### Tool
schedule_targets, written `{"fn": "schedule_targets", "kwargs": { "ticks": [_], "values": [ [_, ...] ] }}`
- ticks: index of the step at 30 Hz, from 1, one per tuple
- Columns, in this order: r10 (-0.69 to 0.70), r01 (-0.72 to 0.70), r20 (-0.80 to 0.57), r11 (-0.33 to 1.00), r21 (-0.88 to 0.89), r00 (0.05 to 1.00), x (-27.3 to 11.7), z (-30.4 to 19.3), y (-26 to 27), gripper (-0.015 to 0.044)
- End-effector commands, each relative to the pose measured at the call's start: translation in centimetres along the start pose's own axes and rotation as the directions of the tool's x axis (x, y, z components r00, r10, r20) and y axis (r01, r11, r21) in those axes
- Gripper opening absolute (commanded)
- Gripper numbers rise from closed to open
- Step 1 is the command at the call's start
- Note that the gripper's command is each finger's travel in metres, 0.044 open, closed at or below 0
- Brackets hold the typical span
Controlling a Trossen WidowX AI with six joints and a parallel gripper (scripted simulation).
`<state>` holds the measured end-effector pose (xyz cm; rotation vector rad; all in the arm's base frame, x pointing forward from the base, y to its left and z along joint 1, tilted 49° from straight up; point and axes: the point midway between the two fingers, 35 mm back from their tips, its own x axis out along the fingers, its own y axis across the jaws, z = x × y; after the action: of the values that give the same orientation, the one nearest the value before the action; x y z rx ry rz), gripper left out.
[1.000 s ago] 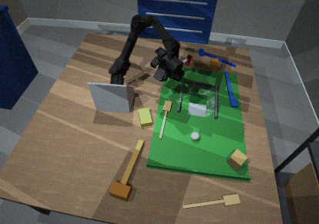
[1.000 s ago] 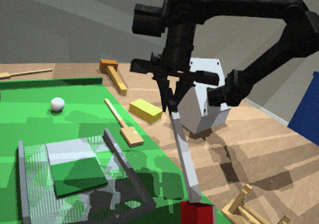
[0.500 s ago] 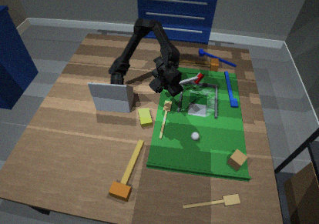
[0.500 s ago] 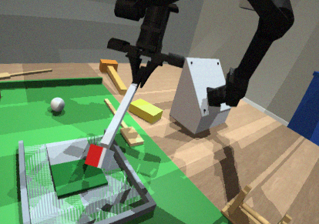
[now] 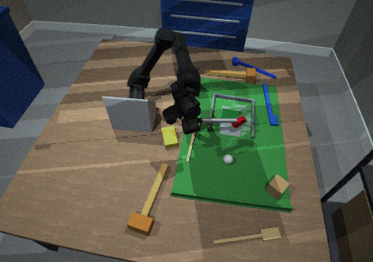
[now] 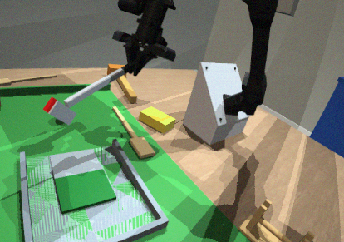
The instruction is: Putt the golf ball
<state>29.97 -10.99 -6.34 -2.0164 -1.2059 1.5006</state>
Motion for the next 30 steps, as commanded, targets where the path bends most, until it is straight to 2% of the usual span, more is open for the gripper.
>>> {"fn": "schedule_targets", "kwargs": {
  "ticks": [1, 12, 18, 26, 30],
  "values": [
    [0.031, -0.03, -0.005, 0.994, 0.1, 1.0, -0.5, 1.7, 2.4, 0.0],
    [0.097, -0.093, 0.006, 0.927, 0.363, 0.995, -0.7, 7.2, 8.3, 0.0],
    [0.098, -0.093, 0.006, 0.926, 0.367, 0.995, -0.3, 7.4, 8.4, 0.0],
    [0.097, -0.093, 0.005, 0.926, 0.367, 0.995, 2.9, 8.2, 8.4, 0.0],
    [0.097, -0.092, 0.005, 0.926, 0.367, 0.995, 3.3, 8.3, 8.3, 0.0]
  ]
}}
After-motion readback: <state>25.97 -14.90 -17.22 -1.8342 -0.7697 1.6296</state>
